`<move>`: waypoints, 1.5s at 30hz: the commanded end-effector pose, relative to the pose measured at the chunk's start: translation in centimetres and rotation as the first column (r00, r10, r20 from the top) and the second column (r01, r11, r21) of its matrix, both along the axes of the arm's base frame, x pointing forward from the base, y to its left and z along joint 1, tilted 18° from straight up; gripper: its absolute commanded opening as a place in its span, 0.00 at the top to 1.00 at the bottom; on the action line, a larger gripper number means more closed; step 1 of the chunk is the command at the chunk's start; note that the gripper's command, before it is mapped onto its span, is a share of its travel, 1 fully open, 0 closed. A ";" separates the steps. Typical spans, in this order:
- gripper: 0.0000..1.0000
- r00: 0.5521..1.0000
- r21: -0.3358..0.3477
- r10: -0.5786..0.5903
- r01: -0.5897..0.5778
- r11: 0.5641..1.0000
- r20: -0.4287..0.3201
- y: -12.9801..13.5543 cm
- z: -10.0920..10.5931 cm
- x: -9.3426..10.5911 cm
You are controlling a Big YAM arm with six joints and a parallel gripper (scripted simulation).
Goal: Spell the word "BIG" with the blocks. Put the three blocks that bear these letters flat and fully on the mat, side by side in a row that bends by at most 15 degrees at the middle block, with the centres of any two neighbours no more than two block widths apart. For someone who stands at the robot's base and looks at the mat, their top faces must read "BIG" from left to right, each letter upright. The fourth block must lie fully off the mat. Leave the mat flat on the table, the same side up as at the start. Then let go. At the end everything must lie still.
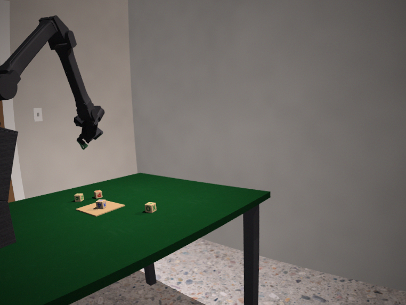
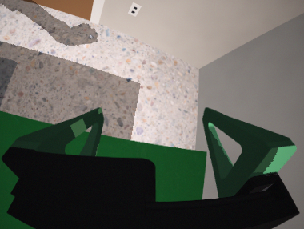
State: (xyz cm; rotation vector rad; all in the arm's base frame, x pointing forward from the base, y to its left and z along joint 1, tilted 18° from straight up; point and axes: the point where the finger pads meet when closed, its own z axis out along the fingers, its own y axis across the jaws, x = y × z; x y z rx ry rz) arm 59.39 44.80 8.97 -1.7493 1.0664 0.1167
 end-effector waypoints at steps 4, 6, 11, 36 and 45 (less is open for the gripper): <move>0.00 0.994 -0.055 -0.061 0.056 0.997 -0.089 -9.1 -3.0 -2.6; 0.00 0.983 -0.086 -0.094 0.082 0.993 -0.156 -13.1 -5.9 -4.7; 0.00 0.959 -0.122 -0.140 0.113 0.986 -0.245 -18.1 -9.3 -8.2; 0.00 0.872 -0.179 -0.227 0.164 0.970 -0.434 -26.3 -15.1 -17.7; 0.00 0.872 -0.179 -0.227 0.164 0.970 -0.434 -26.3 -15.1 -17.7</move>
